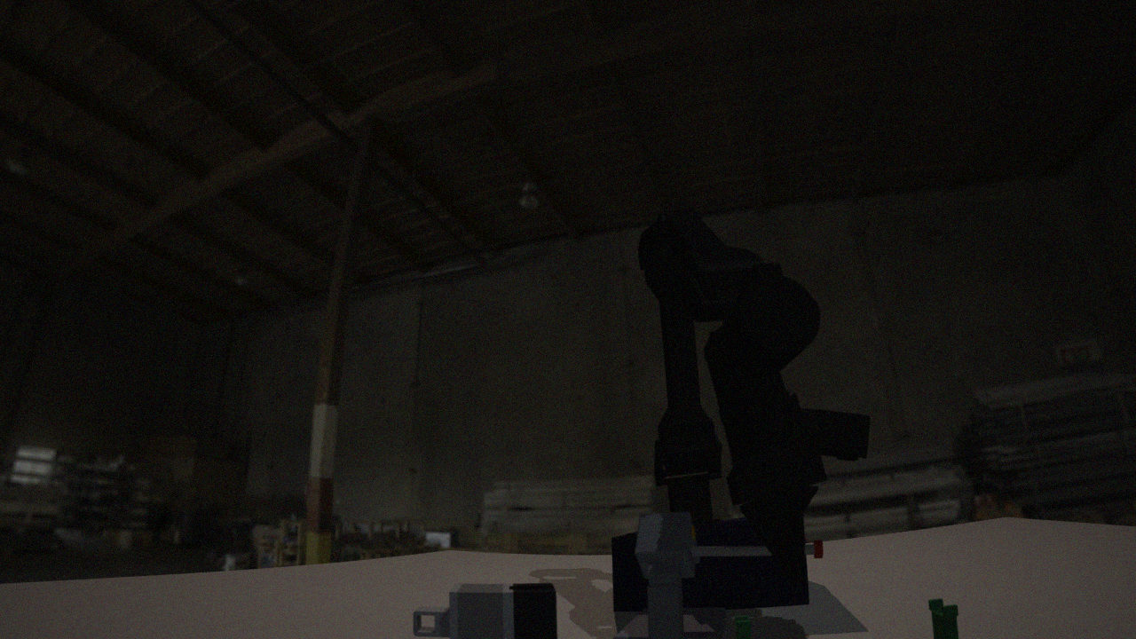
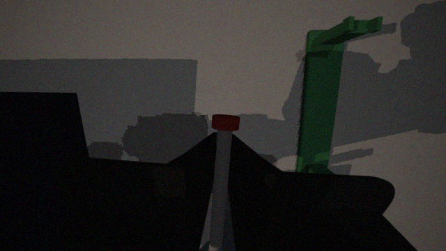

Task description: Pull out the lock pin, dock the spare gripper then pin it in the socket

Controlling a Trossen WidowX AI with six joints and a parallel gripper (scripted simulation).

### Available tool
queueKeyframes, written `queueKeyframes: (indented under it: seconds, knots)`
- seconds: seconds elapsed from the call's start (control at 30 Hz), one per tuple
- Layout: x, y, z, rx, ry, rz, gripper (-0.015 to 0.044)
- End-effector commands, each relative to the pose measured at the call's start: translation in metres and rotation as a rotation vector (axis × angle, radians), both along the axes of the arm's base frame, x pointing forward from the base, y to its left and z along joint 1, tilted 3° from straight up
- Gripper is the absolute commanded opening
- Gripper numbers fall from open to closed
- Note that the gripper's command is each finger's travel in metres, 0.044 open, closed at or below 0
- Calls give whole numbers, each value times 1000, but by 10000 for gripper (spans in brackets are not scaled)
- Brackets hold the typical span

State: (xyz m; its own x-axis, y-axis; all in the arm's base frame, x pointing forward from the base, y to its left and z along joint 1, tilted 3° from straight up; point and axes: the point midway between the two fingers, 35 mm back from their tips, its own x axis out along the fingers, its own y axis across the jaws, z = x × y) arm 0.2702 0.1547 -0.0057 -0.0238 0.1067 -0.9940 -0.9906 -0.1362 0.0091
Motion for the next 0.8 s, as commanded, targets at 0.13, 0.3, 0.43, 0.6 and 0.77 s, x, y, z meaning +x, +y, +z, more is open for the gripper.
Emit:
queueKeyframes:
  seconds: [0.13, 0.3, 0.43, 0.6, 0.77]
  knots:
    - [-2, 6, 3, 61, 11, 10, 0]
    - [-2, 8, 5, 70, 13, 10, 0]
    - [-2, 11, 7, 74, 14, 8, 0]
    - [-2, 14, 9, 76, 15, 7, 0]
    - [-1, 18, 9, 75, 19, 7, 0]
